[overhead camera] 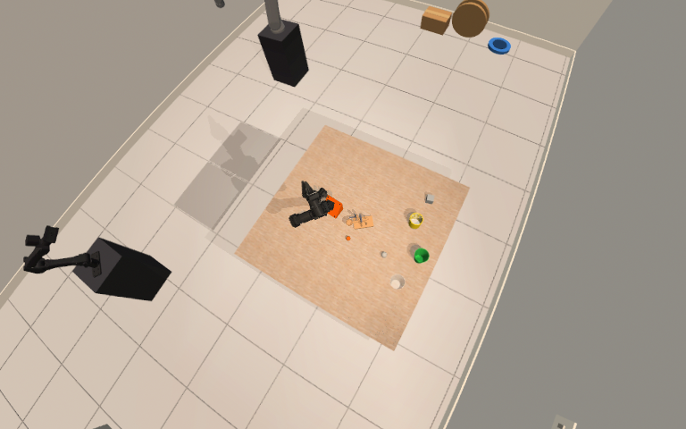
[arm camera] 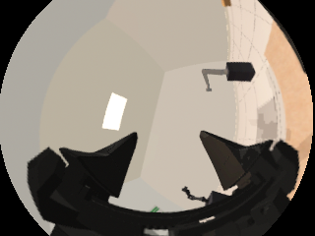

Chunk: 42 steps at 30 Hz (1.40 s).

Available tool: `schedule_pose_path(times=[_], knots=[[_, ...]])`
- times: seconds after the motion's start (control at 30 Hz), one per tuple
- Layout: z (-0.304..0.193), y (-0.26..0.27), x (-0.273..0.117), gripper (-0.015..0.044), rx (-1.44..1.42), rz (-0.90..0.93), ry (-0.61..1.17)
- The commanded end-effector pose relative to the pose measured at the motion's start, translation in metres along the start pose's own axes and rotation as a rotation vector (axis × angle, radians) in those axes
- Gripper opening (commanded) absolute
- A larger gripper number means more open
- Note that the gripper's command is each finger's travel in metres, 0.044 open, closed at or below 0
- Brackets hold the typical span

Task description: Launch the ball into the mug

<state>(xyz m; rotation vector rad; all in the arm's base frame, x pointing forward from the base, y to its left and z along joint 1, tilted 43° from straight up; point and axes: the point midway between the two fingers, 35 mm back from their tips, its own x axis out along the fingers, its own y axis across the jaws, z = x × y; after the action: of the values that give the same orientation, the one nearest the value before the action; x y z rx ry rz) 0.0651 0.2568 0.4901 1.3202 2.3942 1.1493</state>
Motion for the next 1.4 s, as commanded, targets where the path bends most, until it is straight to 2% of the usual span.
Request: schedule_pose_path(times=[0.0,0.67,1.37], knots=[[0.012,0.013,-0.001,0.0440,0.123,0.048,-0.002],[0.078,0.064,-0.016,0.0440,0.756,0.321,-0.003],[0.169,0.095,-0.050,0.0440,1.385,0.672,0.030]])
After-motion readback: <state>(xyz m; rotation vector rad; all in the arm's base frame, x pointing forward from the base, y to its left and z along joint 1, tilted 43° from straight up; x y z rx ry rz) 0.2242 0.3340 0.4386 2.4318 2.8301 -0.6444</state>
